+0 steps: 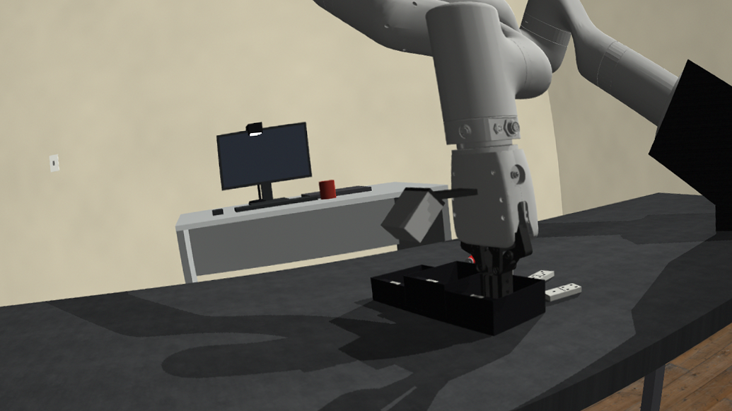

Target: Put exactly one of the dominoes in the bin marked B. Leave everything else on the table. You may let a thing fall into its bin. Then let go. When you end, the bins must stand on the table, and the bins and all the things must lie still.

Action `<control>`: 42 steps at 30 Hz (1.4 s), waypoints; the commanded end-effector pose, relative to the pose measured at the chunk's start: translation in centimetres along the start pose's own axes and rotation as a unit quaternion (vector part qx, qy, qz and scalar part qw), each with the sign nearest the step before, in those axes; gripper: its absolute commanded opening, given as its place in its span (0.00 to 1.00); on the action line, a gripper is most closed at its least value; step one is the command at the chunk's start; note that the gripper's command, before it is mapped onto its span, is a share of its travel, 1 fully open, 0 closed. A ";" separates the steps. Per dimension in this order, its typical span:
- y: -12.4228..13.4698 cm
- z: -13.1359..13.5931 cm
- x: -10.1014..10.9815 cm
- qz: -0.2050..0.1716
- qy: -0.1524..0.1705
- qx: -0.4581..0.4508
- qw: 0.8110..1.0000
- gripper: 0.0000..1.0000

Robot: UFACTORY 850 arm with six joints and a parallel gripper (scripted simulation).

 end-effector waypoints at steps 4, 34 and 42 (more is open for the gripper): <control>-0.1 0.0 0.6 0.001 0.000 0.000 1.000 0.07; -0.1 0.0 6.0 0.001 0.000 0.000 1.000 0.07; -0.1 0.0 9.3 0.001 0.000 0.000 1.000 0.07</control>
Point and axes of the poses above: the point where the finger pads meet when closed, its own x axis back along the fingers, its own z axis across the jaws, y = z × x, the point moved 2 cm from there along x, back along the fingers, and after that the axes turned 15 degrees about -x, right-handed, at the moved point
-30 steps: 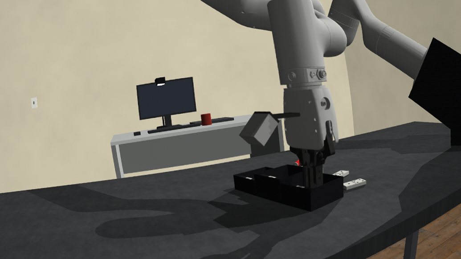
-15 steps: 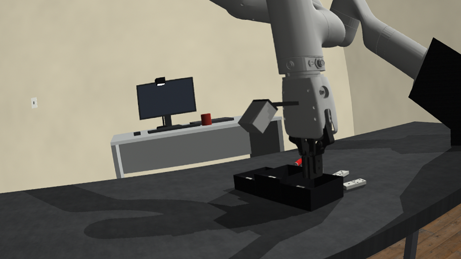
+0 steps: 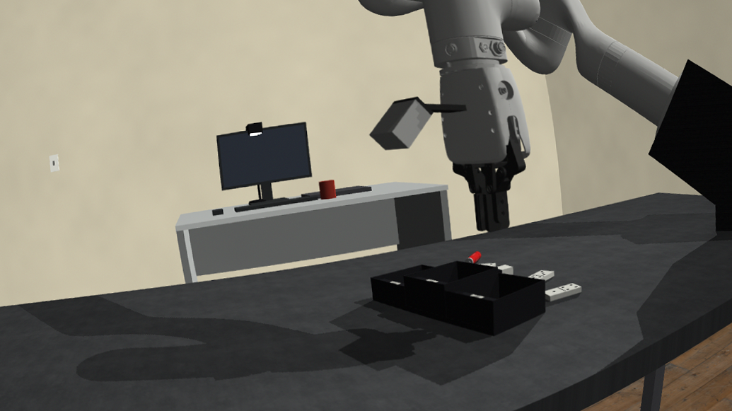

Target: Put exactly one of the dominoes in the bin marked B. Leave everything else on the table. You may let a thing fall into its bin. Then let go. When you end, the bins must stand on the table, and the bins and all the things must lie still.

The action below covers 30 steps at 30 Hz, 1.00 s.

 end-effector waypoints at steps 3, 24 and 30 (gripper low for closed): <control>0.0 0.0 3.2 0.000 0.000 0.000 1.000 0.07; 1.9 1.7 7.6 0.000 0.000 0.072 0.997 0.41; 4.8 4.1 4.4 0.000 0.000 0.072 0.997 0.41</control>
Point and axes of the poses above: the point where the finger pads meet when closed, its own x axis back along the fingers, its own z axis across the jaws, y = z × x, the point moved 2 cm from there along x, back along the fingers, and after that the axes turned 15 degrees about -x, right-handed, at the moved point
